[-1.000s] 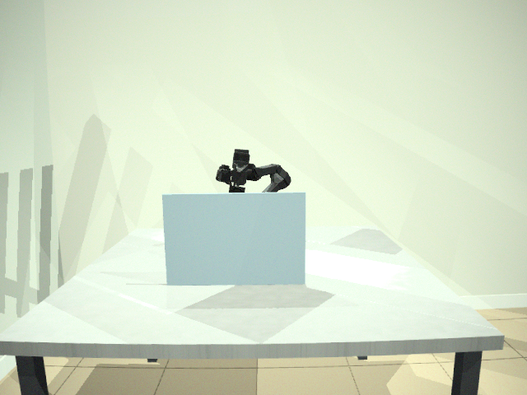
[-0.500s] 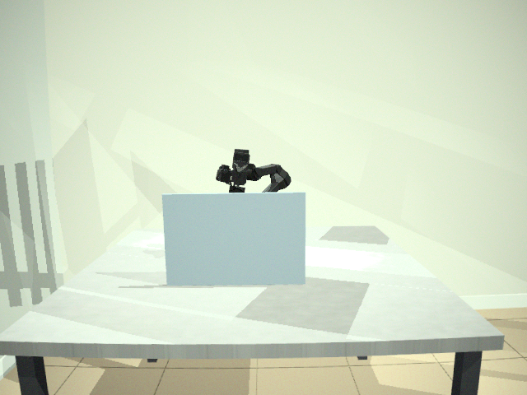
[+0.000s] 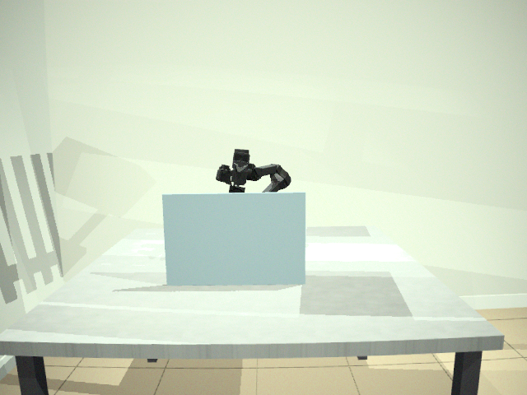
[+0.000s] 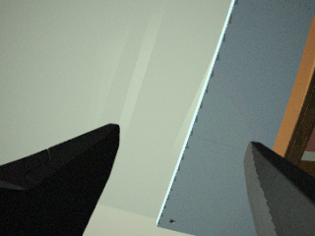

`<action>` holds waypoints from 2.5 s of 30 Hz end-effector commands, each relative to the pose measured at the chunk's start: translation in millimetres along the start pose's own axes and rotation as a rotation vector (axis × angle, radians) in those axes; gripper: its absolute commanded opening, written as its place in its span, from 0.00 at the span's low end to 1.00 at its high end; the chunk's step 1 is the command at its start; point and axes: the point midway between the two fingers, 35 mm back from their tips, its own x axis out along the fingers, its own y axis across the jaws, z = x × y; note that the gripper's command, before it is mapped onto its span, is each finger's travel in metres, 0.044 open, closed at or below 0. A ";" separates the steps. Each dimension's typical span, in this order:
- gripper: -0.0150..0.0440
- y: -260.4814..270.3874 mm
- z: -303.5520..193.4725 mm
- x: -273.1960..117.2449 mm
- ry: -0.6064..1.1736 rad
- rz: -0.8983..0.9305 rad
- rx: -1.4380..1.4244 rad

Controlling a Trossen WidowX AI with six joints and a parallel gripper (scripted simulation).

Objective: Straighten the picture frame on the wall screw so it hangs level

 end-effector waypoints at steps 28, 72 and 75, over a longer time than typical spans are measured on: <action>0.69 1.2 -0.6 -0.5 0.002 0.004 0.004; 0.69 -56.8 -14.8 9.9 0.002 0.006 0.005; 0.69 -58.0 -13.7 14.8 0.002 0.007 0.005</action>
